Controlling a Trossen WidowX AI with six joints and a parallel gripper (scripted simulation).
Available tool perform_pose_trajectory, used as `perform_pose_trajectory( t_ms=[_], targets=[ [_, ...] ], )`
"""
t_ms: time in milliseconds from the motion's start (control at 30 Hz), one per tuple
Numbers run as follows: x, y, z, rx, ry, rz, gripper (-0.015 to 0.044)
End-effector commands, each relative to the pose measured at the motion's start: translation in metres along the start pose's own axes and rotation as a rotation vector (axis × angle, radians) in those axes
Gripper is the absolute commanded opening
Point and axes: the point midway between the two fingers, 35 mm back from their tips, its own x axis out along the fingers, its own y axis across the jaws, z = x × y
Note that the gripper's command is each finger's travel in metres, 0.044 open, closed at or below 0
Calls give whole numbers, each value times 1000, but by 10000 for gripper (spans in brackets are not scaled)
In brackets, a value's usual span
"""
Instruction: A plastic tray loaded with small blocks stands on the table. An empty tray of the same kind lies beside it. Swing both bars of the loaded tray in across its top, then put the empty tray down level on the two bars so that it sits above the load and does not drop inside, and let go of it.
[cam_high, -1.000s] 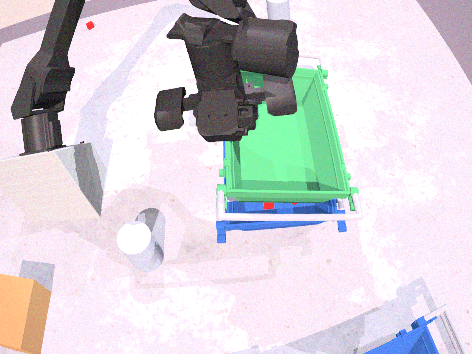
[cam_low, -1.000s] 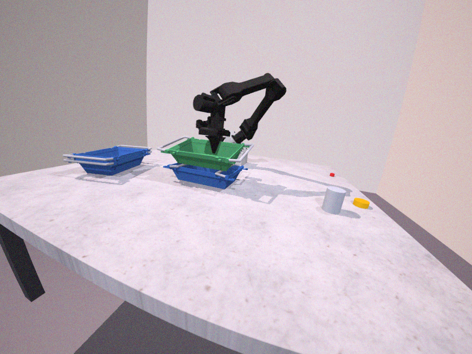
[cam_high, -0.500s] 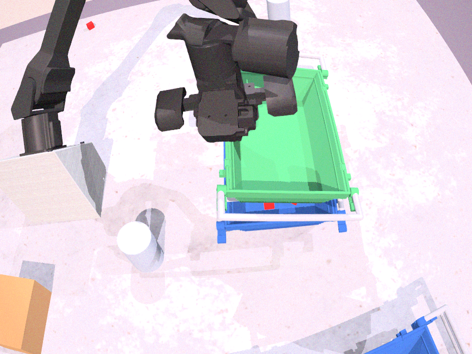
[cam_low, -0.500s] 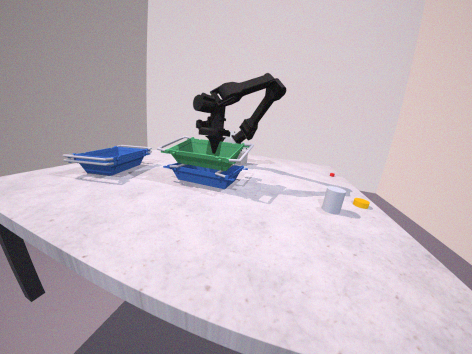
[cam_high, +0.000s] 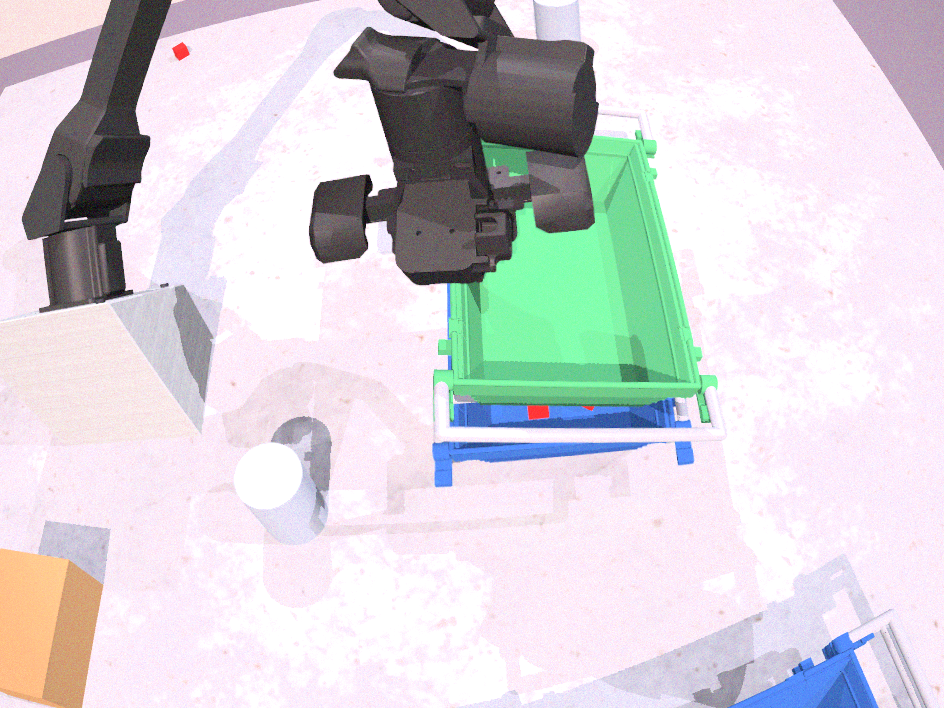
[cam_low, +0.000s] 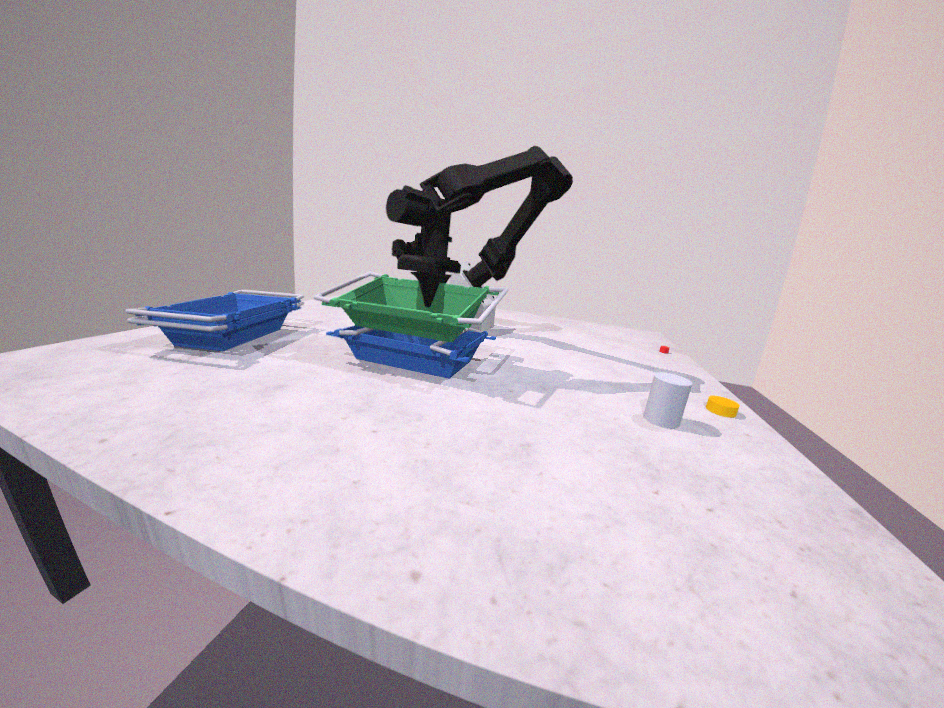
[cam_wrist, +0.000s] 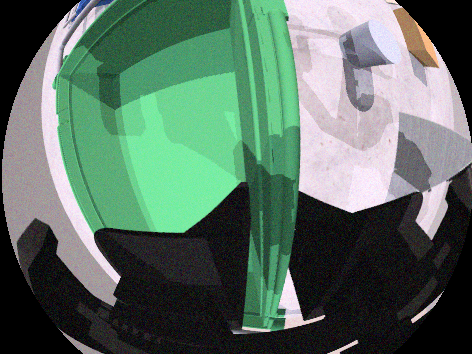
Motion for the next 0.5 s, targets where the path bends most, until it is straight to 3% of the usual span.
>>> perform_pose_trajectory(
  t_ms=[0,467],
  targets=[
    [8,-6,-2,7,2,-35,0],
    [4,-3,-1,2,1,-10,0]
  ],
)
